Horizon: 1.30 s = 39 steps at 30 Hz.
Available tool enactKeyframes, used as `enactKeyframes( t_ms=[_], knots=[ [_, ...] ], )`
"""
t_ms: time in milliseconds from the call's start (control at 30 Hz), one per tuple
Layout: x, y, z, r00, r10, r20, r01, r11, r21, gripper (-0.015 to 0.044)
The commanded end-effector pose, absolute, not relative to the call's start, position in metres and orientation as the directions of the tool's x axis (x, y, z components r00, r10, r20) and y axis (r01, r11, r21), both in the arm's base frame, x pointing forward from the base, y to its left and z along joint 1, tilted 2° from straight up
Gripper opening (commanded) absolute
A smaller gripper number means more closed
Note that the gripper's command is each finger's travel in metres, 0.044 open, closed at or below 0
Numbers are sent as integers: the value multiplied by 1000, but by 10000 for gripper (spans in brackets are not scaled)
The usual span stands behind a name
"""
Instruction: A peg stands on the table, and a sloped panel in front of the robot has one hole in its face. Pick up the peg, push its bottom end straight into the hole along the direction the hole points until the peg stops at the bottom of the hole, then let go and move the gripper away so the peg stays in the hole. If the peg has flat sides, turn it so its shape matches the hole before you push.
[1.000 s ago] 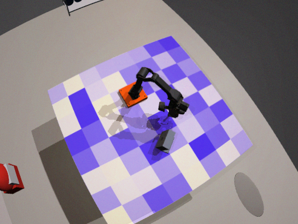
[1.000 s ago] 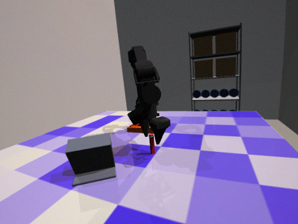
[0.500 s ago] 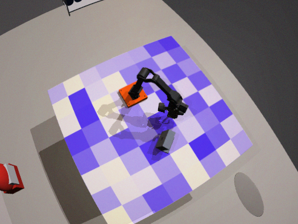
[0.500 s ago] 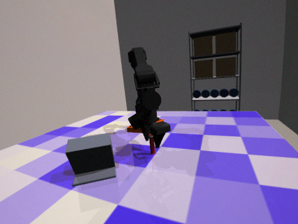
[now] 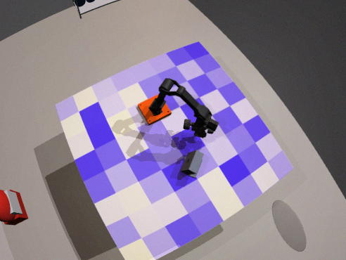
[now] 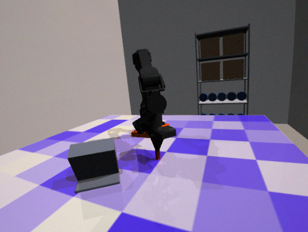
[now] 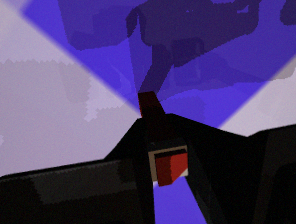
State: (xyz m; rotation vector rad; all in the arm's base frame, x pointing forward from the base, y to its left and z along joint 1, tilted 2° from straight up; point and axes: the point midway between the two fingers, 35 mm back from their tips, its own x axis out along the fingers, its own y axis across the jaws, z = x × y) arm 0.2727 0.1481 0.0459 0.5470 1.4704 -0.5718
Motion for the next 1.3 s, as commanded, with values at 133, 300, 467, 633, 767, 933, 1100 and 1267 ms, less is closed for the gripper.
enactKeyframes(
  t_ms=[133,300,467,633,767,933,1100,1267],
  knots=[
    [273,148,46,20,-23,-1000,658,753,-4,0],
    [273,148,46,20,-23,-1000,658,753,-4,0],
    [273,148,46,20,-23,-1000,658,753,-4,0],
    [273,148,46,20,-23,-1000,658,753,-4,0],
    [273,148,46,20,-23,-1000,658,753,-4,0],
    [274,149,55,20,-23,-1000,657,753,-4,0],
    [274,150,75,20,-23,-1000,657,754,-5,0],
    [274,151,95,20,-24,-1000,657,754,-5,0]
  ],
)
